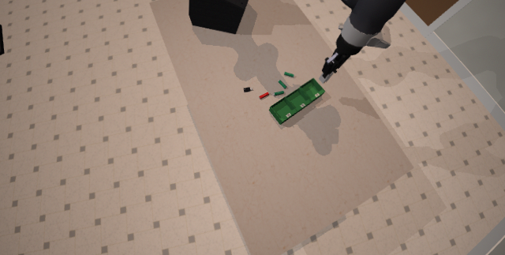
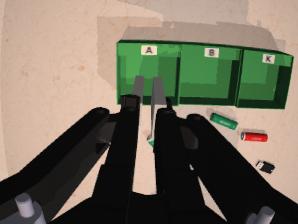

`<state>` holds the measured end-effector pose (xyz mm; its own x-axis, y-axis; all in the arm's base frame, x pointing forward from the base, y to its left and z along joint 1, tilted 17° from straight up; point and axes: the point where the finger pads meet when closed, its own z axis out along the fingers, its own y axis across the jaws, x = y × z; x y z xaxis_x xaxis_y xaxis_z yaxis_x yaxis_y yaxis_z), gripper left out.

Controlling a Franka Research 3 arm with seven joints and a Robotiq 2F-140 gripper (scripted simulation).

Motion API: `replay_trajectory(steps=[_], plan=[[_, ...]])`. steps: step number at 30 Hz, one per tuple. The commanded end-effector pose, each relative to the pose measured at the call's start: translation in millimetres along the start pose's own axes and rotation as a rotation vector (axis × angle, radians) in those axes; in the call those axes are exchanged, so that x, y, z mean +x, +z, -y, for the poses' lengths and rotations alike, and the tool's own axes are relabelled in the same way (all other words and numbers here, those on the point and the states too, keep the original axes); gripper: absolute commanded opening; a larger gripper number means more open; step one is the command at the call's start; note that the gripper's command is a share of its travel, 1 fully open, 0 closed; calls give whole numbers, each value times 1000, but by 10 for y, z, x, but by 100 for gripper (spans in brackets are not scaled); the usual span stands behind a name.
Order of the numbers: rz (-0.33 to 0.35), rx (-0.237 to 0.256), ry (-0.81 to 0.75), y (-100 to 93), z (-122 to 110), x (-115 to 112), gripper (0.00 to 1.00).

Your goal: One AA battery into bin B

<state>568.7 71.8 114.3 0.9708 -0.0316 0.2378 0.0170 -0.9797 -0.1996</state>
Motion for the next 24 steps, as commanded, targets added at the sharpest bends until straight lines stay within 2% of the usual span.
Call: replay_trajectory(steps=[1,3,4,24], plan=[[33,0,29,-264,5,-95,5],[33,0,29,-431,5,-90,5],[33,0,29,-455,5,-89,5],[33,0,29,-455,5,-89,5]])
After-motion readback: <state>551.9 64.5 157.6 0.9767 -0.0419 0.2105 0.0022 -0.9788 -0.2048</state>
